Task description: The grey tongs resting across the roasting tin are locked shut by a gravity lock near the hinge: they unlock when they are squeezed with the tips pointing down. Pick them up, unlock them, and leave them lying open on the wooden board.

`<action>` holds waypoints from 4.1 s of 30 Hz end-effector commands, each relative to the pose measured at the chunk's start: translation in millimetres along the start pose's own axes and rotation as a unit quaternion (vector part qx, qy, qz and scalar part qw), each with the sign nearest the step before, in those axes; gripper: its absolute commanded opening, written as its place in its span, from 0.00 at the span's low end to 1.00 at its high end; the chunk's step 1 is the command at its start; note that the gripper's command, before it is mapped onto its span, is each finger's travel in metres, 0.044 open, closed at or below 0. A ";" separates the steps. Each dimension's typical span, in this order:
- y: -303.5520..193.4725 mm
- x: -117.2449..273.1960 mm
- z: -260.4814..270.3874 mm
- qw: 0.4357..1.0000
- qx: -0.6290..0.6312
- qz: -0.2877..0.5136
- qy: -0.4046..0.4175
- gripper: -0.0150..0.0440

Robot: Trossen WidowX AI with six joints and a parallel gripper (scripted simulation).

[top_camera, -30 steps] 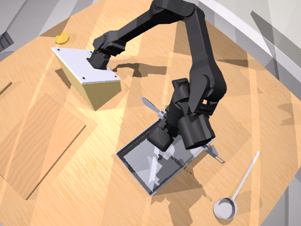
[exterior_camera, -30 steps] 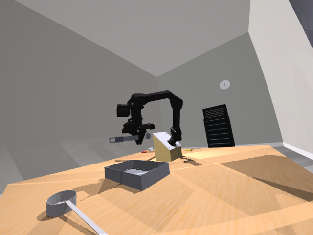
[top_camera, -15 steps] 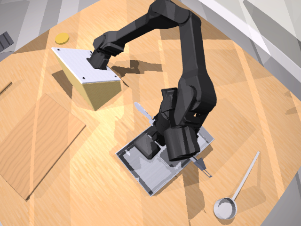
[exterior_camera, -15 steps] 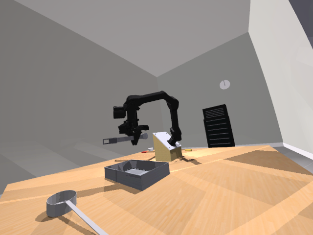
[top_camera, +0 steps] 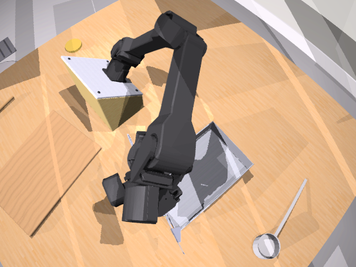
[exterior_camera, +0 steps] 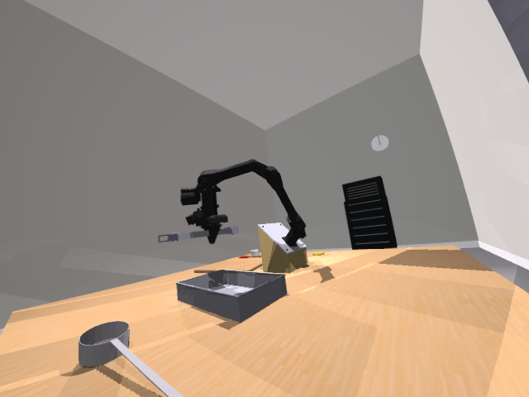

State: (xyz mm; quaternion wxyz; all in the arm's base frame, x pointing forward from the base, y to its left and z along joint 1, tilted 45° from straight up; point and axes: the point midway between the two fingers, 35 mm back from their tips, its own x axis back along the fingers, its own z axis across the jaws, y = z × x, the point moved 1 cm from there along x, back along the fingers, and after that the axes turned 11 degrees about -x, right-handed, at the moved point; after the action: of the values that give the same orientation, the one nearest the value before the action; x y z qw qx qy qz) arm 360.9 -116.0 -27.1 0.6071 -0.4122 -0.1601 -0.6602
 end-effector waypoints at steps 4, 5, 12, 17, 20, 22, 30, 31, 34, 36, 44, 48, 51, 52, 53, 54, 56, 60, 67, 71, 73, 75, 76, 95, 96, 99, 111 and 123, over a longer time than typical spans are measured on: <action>2.5 2.0 -55.4 0.998 -0.070 -0.004 -0.002 0.00; 2.1 1.6 -63.5 0.997 -0.080 -0.003 -0.001 0.00; -5.1 -4.2 -119.3 0.989 -0.148 0.001 0.005 0.00; -8.0 -5.7 -132.0 0.986 -0.164 0.003 0.006 0.00; -12.1 -3.1 -142.3 0.984 -0.179 0.001 0.005 0.00; -17.2 -0.5 -154.7 0.981 -0.195 -0.001 0.002 0.00; -46.5 8.6 -211.0 0.962 -0.273 -0.007 -0.006 0.00; -50.7 9.4 -217.8 0.959 -0.283 -0.007 -0.007 0.00; -64.1 11.2 -237.4 0.950 -0.311 -0.008 -0.008 0.00; -73.5 12.0 -250.3 0.944 -0.330 -0.008 -0.009 0.00; -114.8 11.4 -297.7 0.915 -0.404 -0.008 -0.011 0.00; -137.3 8.9 -319.0 0.898 -0.440 -0.006 -0.010 0.00; -155.2 6.0 -334.0 0.885 -0.466 -0.004 -0.009 0.00; -161.3 4.8 -338.8 0.880 -0.474 -0.003 -0.009 0.00; -167.5 3.5 -343.5 0.876 -0.483 -0.002 -0.008 0.00; -173.6 2.2 -348.0 0.871 -0.491 -0.001 -0.007 0.00; -186.2 -0.9 -356.7 0.861 -0.508 0.001 -0.006 0.00; -195.6 -3.4 -362.9 0.854 -0.520 0.003 -0.005 0.00; -195.1 -5.1 -364.6 0.854 -0.521 -0.007 -0.008 0.00; -194.0 -8.7 -368.2 0.853 -0.521 -0.029 -0.015 0.00; -193.5 -10.5 -369.9 0.852 -0.522 -0.041 -0.018 0.00; -193.1 -12.3 -371.5 0.851 -0.522 -0.053 -0.022 0.00; -192.9 -13.1 -372.1 0.851 -0.521 -0.059 -0.024 0.00; -192.7 -25.6 -379.6 0.837 -0.516 -0.170 -0.060 0.00; -192.9 -26.0 -379.7 0.836 -0.515 -0.176 -0.062 0.00; -193.5 -27.3 -379.5 0.833 -0.514 -0.193 -0.068 0.00; -197.3 -30.3 -375.4 0.818 -0.504 -0.261 -0.093 0.00; -203.6 -30.6 -365.3 0.799 -0.491 -0.326 -0.119 0.00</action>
State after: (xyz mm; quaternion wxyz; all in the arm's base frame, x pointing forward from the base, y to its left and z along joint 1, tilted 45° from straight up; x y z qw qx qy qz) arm 39.7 -306.6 -220.6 0.0657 -0.6590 0.0104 -0.7492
